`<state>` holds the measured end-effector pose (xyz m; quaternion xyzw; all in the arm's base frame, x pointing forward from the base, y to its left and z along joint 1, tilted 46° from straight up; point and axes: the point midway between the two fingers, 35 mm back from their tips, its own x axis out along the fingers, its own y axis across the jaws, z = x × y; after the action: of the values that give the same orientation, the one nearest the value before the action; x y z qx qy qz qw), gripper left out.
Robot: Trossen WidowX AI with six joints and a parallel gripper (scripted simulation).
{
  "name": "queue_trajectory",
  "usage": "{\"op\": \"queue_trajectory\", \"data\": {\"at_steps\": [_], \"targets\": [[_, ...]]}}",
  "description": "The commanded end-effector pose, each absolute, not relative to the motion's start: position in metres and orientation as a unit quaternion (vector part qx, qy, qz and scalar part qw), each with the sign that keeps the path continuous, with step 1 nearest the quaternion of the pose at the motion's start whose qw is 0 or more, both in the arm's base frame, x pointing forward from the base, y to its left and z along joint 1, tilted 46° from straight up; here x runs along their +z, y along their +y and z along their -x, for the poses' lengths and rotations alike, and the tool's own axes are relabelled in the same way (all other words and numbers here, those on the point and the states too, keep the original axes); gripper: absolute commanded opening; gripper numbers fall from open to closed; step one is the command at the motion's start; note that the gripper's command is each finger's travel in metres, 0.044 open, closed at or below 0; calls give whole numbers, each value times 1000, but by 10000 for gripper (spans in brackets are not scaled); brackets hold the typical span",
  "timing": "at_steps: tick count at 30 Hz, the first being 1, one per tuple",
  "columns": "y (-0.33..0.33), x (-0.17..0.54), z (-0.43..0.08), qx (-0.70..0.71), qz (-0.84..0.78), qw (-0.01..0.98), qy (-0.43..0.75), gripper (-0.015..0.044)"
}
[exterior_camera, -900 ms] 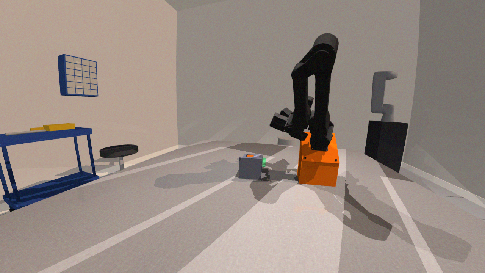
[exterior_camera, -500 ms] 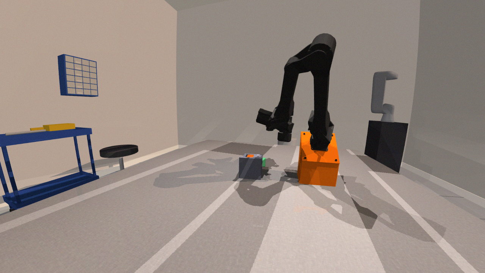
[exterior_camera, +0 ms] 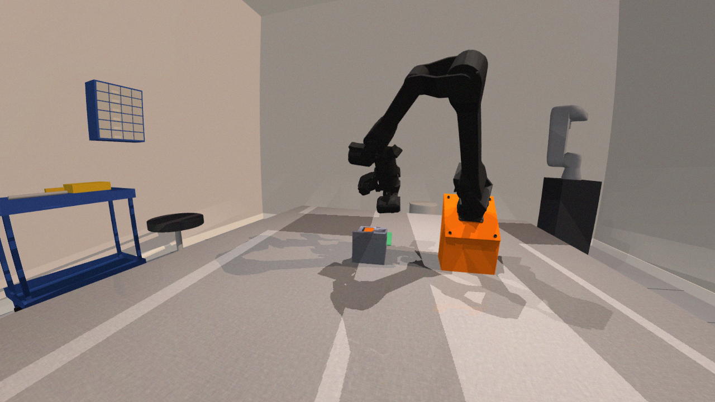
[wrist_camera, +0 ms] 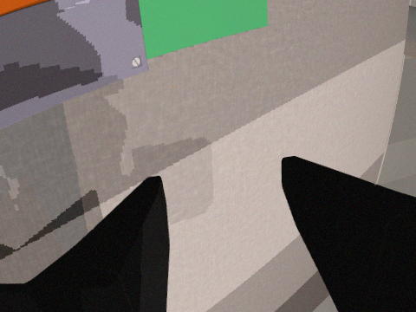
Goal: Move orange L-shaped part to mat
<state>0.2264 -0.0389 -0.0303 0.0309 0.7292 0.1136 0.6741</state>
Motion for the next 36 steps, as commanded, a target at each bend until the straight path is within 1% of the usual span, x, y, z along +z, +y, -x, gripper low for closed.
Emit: {"op": "queue_trajectory", "data": {"at_steps": [1, 5, 14, 17, 22, 36], "targets": [[10, 27, -259, 262, -174, 669, 674, 180], [26, 59, -274, 311, -233, 663, 640, 180], [26, 59, -274, 311, -233, 663, 640, 180], [36, 47, -275, 310, -233, 664, 640, 180], [77, 9, -273, 312, -234, 663, 639, 180], [84, 2, -273, 312, -234, 663, 639, 180]]}}
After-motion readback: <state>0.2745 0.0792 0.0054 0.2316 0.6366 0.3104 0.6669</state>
